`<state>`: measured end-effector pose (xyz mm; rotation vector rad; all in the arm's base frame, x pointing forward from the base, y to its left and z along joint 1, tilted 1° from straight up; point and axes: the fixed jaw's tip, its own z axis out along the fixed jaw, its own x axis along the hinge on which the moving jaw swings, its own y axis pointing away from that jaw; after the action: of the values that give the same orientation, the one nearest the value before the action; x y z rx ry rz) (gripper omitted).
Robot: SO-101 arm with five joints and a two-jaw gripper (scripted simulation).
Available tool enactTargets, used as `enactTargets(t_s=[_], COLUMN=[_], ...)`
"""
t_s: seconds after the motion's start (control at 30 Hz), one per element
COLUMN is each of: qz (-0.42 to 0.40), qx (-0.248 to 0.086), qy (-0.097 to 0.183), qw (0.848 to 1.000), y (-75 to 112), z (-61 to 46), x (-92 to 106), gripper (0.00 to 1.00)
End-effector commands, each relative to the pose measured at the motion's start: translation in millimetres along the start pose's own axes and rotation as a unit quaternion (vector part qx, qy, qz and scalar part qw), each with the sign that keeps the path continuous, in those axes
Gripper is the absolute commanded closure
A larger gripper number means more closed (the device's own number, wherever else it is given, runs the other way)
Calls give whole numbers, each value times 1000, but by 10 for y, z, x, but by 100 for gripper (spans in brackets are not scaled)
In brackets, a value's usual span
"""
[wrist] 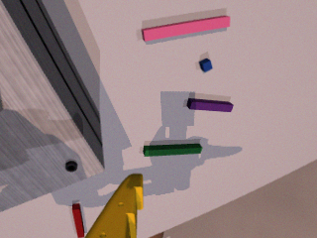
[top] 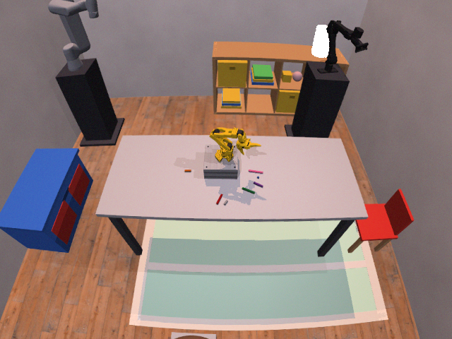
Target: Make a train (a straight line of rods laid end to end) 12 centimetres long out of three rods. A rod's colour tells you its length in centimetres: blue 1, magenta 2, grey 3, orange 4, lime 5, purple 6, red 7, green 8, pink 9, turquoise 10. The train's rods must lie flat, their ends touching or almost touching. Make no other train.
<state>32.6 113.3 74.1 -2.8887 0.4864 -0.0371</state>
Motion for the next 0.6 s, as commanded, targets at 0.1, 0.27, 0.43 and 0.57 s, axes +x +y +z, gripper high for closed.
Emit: enactTargets(t_s=[0.1,0.27,0.43,0.57], qz=[-7,-7,-7,-14], qx=[-9,-9,-9,-19], qy=[-1,-1,-1,-1], qw=[1000,1000,1000,1000], y=[42,42,42,85], z=[12,12,12,26], x=[-8,-8,-8,-13], gripper=[0,0,0,0])
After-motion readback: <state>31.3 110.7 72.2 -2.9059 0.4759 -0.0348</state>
